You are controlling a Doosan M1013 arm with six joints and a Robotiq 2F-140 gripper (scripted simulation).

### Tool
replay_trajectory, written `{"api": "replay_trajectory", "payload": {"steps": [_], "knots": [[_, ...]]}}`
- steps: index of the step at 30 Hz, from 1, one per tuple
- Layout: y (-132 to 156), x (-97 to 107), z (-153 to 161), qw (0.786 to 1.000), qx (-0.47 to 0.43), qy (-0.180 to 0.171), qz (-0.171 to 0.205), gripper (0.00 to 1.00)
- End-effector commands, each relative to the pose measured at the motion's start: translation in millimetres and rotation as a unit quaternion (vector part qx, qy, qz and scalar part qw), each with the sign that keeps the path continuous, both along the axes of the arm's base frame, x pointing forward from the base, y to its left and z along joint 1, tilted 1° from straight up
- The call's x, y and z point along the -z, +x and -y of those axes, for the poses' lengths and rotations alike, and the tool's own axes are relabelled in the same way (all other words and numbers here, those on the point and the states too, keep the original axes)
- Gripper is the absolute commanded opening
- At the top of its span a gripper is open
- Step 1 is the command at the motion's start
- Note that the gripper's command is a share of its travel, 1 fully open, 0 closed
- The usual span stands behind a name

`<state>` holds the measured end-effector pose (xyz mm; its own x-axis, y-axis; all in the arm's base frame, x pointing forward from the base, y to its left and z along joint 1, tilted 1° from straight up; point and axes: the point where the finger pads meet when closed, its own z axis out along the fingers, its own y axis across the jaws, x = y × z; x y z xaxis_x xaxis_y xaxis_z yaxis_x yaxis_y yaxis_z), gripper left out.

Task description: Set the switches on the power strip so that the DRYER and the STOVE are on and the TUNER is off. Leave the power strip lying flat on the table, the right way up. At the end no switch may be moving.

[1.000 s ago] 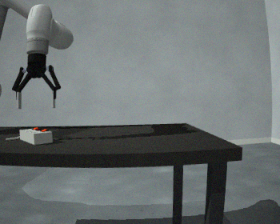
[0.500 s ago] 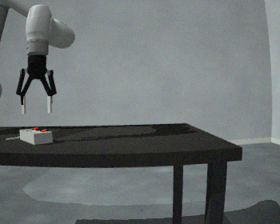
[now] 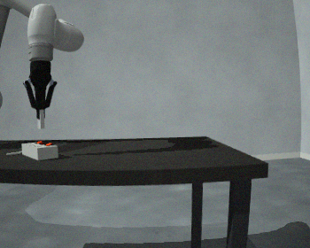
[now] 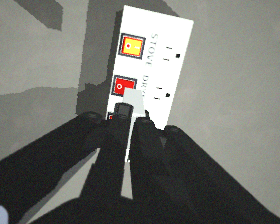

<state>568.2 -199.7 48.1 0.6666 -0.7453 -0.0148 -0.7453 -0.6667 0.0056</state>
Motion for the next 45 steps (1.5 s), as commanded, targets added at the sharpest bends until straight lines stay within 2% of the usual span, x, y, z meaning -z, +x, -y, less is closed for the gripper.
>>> {"api": "replay_trajectory", "payload": {"steps": [1, 25, 45], "knots": [[0, 0, 0, 1.0, 0.0, 0.0, 0.0, 0.0], [0, 2, 0, 1.0, 0.0, 0.0, 0.0, 0.0], [0, 20, 0, 1.0, 0.0, 0.0, 0.0, 0.0]]}}
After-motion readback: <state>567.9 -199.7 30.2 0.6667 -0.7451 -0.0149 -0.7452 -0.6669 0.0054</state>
